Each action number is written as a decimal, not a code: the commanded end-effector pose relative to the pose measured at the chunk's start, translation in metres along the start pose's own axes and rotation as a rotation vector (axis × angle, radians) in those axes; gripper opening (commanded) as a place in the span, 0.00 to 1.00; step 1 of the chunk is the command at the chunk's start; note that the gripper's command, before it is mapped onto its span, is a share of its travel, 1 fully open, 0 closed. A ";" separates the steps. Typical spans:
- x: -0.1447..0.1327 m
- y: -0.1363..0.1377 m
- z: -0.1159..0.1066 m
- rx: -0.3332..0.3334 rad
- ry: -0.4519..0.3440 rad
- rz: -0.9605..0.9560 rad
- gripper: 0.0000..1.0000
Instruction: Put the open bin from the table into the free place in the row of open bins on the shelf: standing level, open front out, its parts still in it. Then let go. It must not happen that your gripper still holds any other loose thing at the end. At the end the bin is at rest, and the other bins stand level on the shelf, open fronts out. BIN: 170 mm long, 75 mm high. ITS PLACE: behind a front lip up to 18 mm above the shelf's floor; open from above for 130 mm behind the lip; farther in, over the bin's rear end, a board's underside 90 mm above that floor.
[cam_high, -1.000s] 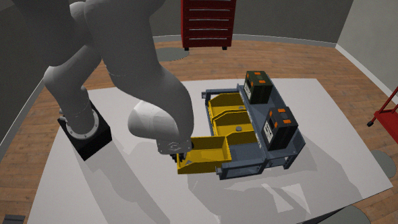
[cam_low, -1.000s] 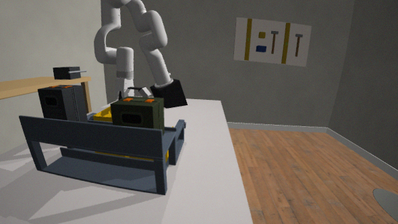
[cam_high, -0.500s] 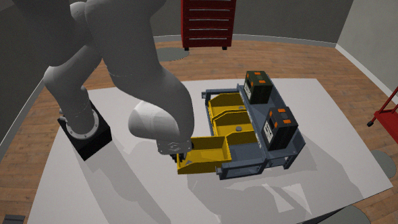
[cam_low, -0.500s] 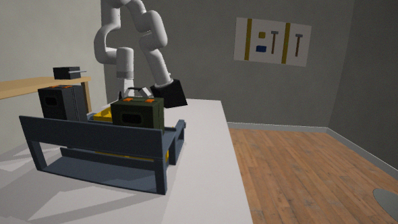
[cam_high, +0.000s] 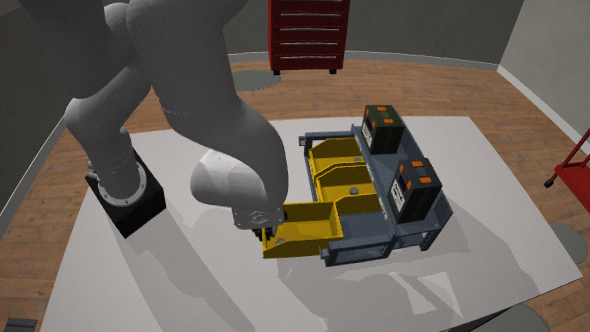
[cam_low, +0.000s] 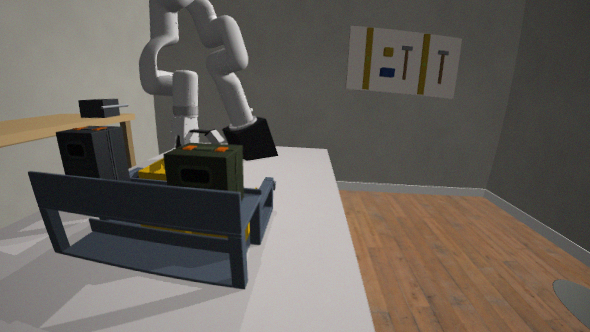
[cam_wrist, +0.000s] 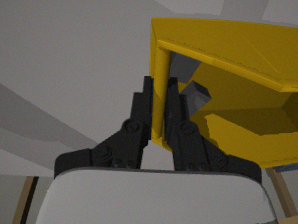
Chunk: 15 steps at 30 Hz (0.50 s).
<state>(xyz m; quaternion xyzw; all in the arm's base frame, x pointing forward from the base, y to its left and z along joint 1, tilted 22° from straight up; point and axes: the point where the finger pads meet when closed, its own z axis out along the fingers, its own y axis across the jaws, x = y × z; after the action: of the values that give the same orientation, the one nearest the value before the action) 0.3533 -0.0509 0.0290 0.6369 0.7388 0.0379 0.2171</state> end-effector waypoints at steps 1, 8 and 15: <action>0.000 0.001 0.000 -0.002 0.000 0.000 0.00; 0.000 0.001 0.000 0.058 0.000 0.000 0.00; 0.000 0.001 0.000 0.058 0.000 0.000 0.00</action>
<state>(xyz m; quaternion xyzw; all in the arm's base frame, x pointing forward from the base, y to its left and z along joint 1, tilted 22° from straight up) 0.3533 -0.0510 0.0289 0.6429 0.7392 0.0174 0.1999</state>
